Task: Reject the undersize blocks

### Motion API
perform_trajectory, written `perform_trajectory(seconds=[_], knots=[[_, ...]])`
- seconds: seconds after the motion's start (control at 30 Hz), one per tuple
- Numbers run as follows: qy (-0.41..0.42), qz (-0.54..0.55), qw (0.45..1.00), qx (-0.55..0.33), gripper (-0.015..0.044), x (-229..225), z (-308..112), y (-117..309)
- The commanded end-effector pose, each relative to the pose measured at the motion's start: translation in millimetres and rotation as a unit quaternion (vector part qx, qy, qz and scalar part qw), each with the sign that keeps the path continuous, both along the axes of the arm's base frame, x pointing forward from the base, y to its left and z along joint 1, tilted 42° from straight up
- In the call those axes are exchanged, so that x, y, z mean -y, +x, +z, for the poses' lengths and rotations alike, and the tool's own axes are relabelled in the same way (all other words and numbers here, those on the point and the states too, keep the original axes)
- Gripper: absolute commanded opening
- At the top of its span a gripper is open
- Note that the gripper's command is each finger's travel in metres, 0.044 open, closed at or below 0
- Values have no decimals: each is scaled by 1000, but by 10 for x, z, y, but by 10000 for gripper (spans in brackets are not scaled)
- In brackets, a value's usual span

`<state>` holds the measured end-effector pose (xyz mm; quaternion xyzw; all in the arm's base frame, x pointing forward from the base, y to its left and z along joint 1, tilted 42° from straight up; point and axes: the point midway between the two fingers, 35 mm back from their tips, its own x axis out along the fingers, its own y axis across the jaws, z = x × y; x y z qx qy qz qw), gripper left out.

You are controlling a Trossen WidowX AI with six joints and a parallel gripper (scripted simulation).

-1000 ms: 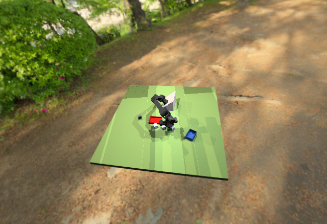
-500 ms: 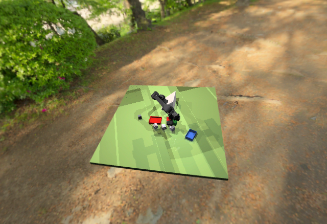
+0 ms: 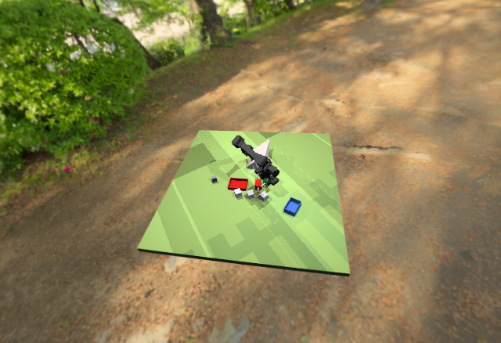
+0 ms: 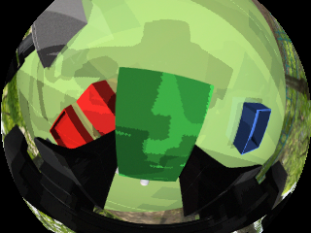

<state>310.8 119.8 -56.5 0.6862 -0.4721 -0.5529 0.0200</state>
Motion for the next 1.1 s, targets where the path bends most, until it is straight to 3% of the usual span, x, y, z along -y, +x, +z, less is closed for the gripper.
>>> perform_trajectory(seconds=[0.0,0.17,1.07], knots=[[21,190,968,-163,0,-77,-33,-280],[27,286,925,-248,0,-76,-64,-429],[27,286,925,-248,0,223,-410,-437]])
